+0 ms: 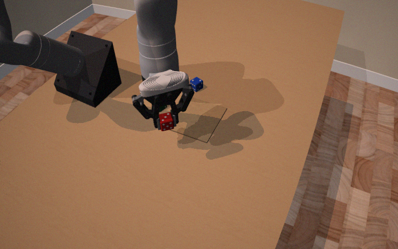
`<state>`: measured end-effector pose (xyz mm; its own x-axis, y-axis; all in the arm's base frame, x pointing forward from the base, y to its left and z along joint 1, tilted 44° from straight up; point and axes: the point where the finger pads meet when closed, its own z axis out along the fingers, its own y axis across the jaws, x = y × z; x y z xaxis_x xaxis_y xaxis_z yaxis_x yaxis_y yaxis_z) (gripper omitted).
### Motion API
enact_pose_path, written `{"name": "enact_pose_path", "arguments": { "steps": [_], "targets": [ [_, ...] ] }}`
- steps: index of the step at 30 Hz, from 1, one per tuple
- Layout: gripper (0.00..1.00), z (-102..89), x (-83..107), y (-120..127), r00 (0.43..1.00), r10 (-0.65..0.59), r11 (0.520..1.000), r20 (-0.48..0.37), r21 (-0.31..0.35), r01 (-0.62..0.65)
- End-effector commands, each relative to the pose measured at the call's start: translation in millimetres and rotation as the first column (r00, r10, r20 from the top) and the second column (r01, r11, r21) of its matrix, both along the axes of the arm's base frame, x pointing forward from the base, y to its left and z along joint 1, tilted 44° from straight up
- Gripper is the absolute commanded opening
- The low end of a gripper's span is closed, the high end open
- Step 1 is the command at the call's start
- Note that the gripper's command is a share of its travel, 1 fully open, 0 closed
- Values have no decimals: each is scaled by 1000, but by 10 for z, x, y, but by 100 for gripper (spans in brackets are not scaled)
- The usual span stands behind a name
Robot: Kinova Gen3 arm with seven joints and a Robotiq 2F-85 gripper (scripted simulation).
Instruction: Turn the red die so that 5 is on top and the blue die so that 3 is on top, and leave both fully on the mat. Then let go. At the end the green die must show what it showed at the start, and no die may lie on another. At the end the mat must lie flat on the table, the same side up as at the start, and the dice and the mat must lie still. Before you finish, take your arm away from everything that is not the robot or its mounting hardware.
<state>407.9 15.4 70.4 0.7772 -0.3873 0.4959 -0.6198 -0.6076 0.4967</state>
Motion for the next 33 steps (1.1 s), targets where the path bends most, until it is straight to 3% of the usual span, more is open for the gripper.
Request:
{"name": "enact_pose_path", "arguments": {
  "steps": [1,19,33],
  "targets": [
    [26,10,10,-4,1000,8,1000,-7,2,-8],
    [26,15,26,-1,998,51,999,-39,-3,-51],
    [26,11,24,-4,994,108,992,26,-73,-106]
  ]
}}
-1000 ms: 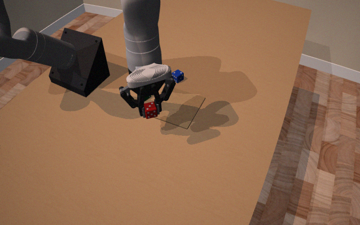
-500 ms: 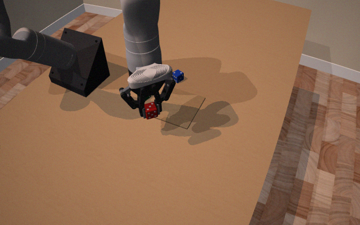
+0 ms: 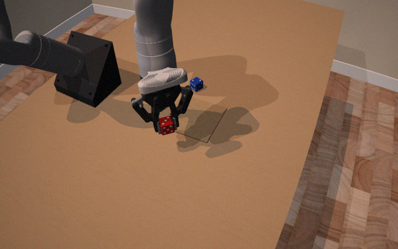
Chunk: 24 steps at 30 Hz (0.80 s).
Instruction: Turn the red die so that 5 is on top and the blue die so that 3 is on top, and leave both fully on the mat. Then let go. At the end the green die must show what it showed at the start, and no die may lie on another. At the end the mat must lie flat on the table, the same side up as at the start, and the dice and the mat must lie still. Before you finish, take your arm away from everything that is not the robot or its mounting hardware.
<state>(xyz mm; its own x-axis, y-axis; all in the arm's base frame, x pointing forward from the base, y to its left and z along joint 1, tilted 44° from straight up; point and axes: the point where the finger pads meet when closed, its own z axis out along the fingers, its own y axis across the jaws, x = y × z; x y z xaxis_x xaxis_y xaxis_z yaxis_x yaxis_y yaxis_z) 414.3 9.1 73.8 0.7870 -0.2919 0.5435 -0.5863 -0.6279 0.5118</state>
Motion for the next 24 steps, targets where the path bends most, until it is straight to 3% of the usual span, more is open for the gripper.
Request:
{"name": "enact_pose_path", "arguments": {
  "steps": [1,16,18,24],
  "targets": [
    [26,-23,-40,60,1000,24,1000,-6,-13,-24],
    [26,-39,-51,57,959,216,959,183,-225,-173],
    [26,-39,-51,57,959,216,959,183,-225,-173],
    [26,-45,-55,56,915,315,917,254,-331,-223]
  ]
}}
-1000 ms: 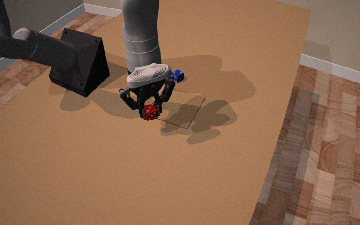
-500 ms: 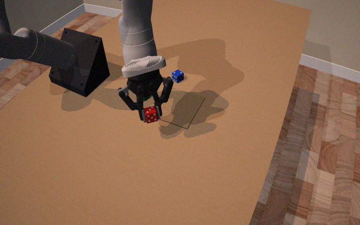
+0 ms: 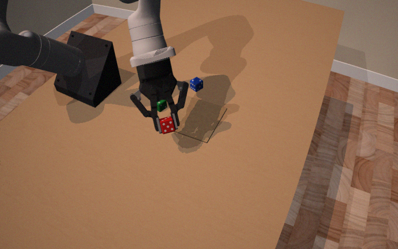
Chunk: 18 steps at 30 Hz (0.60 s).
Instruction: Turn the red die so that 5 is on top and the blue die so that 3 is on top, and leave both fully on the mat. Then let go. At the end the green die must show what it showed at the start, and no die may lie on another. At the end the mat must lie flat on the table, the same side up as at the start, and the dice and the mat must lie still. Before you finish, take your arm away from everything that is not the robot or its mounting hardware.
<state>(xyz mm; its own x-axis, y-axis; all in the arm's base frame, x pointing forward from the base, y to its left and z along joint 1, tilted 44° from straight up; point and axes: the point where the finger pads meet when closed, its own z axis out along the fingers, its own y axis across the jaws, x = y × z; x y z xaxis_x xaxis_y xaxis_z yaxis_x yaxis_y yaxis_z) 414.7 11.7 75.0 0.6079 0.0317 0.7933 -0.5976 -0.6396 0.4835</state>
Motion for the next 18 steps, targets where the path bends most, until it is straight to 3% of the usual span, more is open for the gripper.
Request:
{"name": "enact_pose_path", "arguments": {
  "steps": [1,9,11,18],
  "targets": [
    [26,-56,-60,30,998,63,995,18,-83,-61],
    [26,-62,-64,28,974,182,965,136,-216,-150],
    [26,-62,-64,28,974,182,965,136,-216,-150],
    [26,-67,-67,27,939,273,928,209,-314,-200]
  ]
}}
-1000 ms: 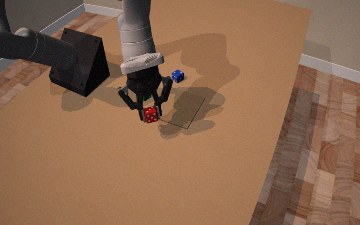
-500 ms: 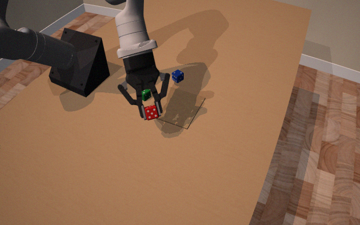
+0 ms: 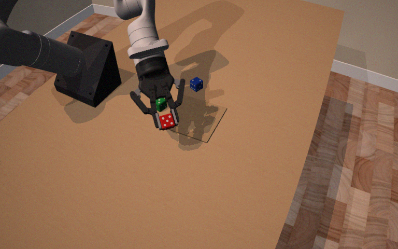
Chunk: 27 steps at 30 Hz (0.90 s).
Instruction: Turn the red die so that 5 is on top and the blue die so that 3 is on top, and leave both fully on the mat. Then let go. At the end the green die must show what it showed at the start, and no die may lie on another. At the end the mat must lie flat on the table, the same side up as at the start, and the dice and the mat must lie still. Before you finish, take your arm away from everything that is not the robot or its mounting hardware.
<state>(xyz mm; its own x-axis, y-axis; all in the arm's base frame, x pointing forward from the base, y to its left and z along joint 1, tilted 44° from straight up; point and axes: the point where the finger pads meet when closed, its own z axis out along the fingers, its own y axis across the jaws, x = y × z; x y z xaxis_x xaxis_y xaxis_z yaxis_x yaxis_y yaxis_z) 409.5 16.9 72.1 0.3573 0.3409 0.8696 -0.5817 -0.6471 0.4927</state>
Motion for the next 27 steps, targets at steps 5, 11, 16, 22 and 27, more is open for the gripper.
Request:
{"name": "enact_pose_path", "arguments": {
  "steps": [5,11,16,22,27],
  "targets": [
    [26,-39,-16,-25,998,57,995,40,-88,-54],
    [26,-39,-16,-25,996,68,993,51,-98,-63],
    [26,-39,-16,-25,996,70,993,53,-100,-64],
    [26,-62,-12,-48,996,70,993,53,-100,-64],
    [26,-99,-6,-82,996,70,993,53,-100,-64]
  ]
}}
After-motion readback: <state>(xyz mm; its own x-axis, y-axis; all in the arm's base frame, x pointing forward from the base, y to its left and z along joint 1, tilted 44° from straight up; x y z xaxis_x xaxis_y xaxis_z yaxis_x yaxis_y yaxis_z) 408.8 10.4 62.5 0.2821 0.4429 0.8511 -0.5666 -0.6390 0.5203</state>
